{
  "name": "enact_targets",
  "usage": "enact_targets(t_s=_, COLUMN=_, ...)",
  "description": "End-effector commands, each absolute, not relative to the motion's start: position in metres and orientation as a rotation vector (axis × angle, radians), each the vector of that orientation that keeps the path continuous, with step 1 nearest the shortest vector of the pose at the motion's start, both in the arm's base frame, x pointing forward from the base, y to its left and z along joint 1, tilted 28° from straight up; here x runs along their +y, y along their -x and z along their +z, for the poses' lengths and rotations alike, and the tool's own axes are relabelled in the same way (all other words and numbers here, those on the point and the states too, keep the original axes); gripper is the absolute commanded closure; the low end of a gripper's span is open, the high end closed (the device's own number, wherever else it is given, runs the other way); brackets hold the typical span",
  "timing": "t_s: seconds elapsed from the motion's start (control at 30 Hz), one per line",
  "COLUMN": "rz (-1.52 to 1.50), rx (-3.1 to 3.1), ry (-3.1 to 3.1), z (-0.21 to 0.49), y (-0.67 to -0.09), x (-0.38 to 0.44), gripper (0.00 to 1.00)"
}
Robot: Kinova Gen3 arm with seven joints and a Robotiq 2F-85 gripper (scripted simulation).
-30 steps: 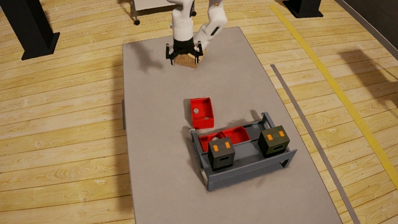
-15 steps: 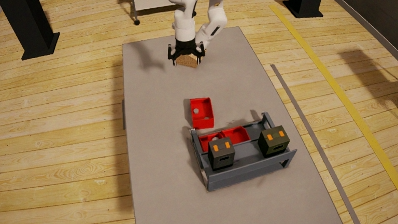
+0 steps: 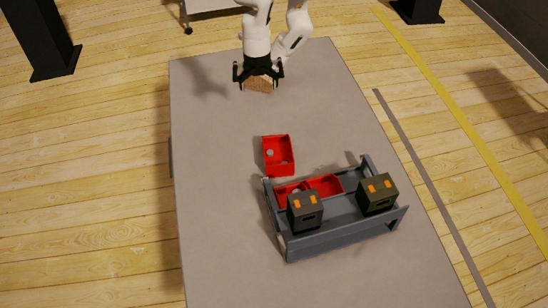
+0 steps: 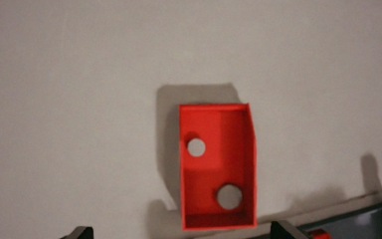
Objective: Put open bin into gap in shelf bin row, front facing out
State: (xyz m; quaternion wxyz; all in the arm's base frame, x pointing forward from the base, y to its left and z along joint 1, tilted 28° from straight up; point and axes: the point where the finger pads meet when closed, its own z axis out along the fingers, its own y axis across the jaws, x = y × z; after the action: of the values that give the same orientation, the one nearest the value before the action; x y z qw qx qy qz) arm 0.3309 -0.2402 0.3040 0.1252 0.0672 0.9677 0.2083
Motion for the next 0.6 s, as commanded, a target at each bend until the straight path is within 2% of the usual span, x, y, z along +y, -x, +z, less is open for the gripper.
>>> enact_targets(t_s=0.0, rz=0.605, rx=2.819, ry=-0.196, z=0.3045, y=-0.3311, x=-0.2405, gripper=0.00)
enact_targets(t_s=0.57, rz=0.605, rx=2.819, ry=-0.196, z=0.3057, y=-0.3323, x=-0.2386, gripper=0.00)
